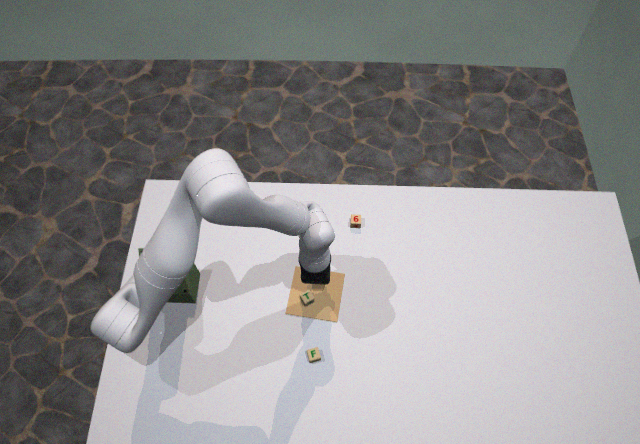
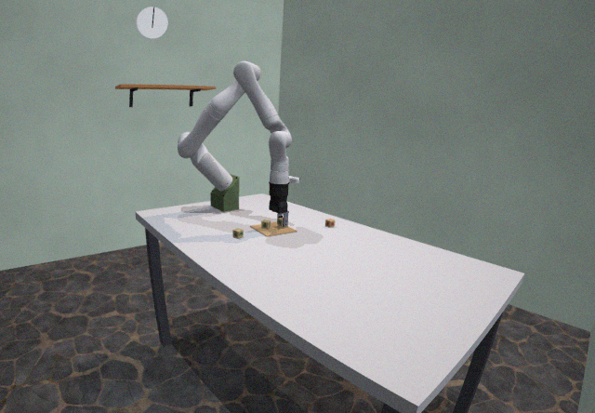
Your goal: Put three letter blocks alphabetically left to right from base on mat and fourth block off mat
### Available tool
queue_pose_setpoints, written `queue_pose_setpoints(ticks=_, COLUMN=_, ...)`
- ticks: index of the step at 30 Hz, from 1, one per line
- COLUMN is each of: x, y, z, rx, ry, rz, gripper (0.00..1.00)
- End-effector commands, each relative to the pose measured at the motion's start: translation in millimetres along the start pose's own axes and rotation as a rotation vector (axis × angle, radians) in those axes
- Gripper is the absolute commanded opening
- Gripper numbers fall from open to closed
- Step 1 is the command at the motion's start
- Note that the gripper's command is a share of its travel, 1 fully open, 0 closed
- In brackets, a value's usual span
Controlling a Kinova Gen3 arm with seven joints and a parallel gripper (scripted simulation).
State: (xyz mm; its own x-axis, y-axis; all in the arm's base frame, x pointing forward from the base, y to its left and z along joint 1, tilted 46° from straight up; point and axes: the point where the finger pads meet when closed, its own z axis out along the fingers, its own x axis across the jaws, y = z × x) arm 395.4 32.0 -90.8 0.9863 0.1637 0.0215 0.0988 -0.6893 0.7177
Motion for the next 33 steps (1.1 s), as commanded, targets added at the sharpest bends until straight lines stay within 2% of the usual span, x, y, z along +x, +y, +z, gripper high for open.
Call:
queue_pose_setpoints(ticks=1, x=0.6, y=-0.5, z=-0.7, rx=0.001, ry=0.002, rz=0.000, gripper=0.57)
queue_pose_setpoints(ticks=33, x=0.5, y=-0.5, z=2.9, rx=0.001, ry=0.002, rz=0.000, gripper=0.57)
